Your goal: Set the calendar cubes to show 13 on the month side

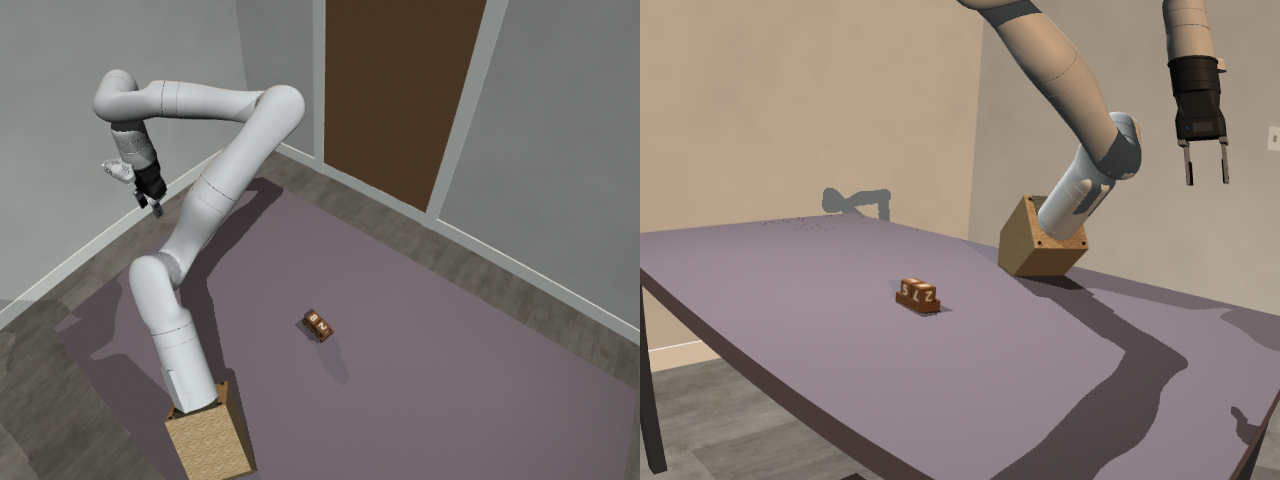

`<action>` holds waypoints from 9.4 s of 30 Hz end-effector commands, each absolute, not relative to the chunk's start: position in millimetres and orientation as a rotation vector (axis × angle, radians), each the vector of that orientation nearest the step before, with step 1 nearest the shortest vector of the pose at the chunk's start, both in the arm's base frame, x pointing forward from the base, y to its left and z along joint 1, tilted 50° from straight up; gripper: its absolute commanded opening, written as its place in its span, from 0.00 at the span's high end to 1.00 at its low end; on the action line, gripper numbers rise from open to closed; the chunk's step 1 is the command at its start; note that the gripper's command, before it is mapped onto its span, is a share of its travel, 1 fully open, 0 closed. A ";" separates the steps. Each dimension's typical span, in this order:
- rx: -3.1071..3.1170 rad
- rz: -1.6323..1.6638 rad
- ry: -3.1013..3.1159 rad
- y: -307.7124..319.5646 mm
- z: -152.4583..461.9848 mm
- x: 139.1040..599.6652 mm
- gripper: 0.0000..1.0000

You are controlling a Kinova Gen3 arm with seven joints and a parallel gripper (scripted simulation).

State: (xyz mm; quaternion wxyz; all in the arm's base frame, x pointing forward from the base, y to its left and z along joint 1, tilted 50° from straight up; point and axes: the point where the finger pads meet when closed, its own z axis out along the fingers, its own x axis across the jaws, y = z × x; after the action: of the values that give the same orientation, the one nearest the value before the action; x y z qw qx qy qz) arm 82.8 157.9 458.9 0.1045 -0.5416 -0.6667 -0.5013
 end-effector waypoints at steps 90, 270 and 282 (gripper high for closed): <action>-2.121 -1.332 -1.186 57.0 436.4 233.5 0.00; -2.361 -0.734 -0.056 -99.9 222.5 323.1 0.00; -2.353 -0.678 0.011 -104.4 201.8 321.9 0.00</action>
State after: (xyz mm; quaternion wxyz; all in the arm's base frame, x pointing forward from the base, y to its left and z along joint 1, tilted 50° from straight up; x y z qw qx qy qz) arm 323.1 -102.3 207.0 0.3353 -0.9043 -0.0035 -0.2642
